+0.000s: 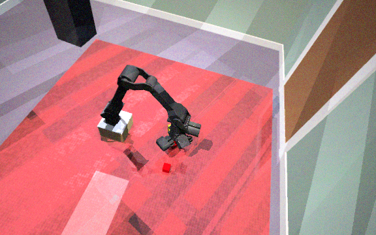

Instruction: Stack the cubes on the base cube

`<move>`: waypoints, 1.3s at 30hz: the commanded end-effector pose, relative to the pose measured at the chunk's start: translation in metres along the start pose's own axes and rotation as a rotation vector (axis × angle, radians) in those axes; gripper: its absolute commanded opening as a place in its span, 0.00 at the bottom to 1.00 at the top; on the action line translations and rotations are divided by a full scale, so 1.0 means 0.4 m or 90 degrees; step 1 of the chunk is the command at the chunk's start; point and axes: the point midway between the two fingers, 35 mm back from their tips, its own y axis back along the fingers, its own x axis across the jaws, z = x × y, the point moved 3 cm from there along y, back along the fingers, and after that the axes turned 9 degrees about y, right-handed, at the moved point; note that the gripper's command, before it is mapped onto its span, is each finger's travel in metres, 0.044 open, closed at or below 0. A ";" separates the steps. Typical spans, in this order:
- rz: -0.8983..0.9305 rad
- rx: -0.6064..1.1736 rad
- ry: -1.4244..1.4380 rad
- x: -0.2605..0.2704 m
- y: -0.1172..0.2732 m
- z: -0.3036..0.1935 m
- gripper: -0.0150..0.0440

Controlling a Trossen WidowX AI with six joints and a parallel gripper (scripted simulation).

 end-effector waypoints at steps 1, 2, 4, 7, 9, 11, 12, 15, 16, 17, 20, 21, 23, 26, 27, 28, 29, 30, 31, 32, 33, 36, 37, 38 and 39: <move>0.000 -0.009 0.000 0.003 0.045 0.009 0.43; 0.000 -0.009 0.000 0.004 0.052 0.010 0.43; 0.000 -0.009 0.000 0.004 0.068 0.010 0.43; 0.000 -0.009 0.000 0.004 0.092 0.010 0.43; 0.000 -0.009 0.000 0.004 0.108 0.009 0.43; 0.000 -0.009 0.000 0.004 0.124 0.008 0.43; 0.000 -0.009 0.000 0.004 0.132 0.008 0.43; 0.000 -0.009 0.000 0.003 0.156 0.005 0.43; 0.000 -0.009 0.000 0.003 0.164 0.004 0.43; 0.000 -0.009 0.000 0.003 0.172 0.003 0.43; 0.000 -0.009 0.000 0.001 0.196 0.000 0.43; 0.000 -0.009 0.000 0.001 0.205 -0.001 0.43; 0.000 -0.008 0.000 0.000 0.215 -0.003 0.43; 0.000 -0.008 0.000 0.000 0.217 -0.003 0.43; 0.000 -0.008 0.004 0.001 0.216 -0.004 0.43; 0.000 -0.008 0.017 0.002 0.215 -0.006 0.43; 0.000 -0.008 0.038 0.005 0.213 -0.008 0.43; 0.000 -0.008 0.063 0.009 0.211 -0.012 0.43; 0.000 -0.008 0.089 0.013 0.209 -0.015 0.43; 0.000 -0.008 0.115 0.016 0.207 -0.019 0.43; 0.000 -0.008 0.140 0.019 0.204 -0.022 0.43; -0.001 -0.008 0.217 0.030 0.198 -0.033 0.43; -0.001 -0.008 0.243 0.033 0.196 -0.036 0.43; -0.001 -0.008 0.269 0.036 0.193 -0.040 0.43; -0.001 -0.008 0.294 0.040 0.191 -0.043 0.43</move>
